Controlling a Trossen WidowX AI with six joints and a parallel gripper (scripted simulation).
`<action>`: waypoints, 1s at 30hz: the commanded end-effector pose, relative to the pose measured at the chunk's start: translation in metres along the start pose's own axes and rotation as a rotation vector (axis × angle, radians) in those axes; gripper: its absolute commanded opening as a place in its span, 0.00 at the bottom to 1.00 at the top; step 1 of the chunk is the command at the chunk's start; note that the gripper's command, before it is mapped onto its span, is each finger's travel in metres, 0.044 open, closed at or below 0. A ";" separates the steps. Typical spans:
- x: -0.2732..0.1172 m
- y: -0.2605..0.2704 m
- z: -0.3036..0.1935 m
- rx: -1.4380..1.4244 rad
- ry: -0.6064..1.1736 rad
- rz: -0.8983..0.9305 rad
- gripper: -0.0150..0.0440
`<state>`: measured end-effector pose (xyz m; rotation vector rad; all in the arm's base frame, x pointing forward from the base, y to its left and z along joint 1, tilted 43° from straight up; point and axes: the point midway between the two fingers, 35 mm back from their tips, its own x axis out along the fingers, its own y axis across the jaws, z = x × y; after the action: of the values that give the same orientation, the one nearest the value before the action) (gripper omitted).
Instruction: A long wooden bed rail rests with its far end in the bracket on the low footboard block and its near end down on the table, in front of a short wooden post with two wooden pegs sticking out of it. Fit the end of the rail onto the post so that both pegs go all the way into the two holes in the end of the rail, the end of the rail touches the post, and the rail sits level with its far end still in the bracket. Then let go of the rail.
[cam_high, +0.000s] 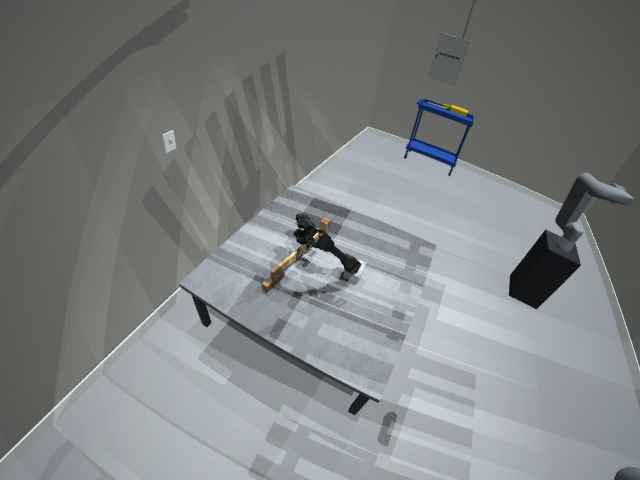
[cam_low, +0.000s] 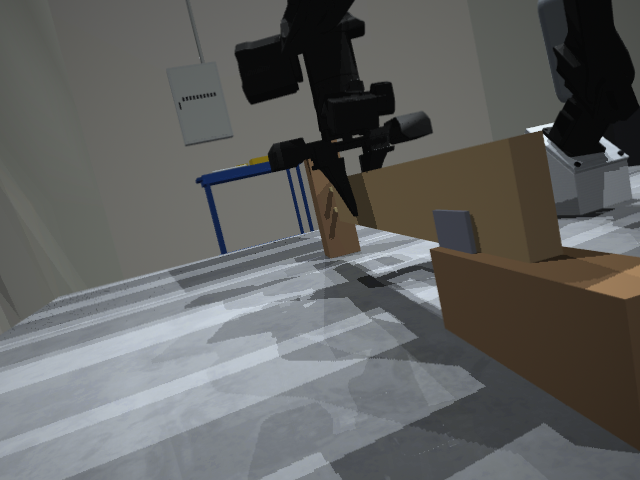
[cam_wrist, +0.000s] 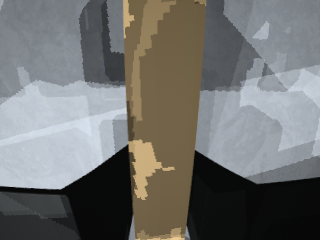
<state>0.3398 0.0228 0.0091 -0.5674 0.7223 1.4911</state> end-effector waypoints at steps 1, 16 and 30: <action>-0.004 -0.001 -0.004 0.001 0.000 -0.008 0.25; -0.004 -0.002 -0.008 0.001 0.000 -0.008 0.25; -0.003 -0.002 -0.013 0.001 0.001 -0.008 0.25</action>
<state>0.3394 0.0161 0.0029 -0.5651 0.7238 1.4931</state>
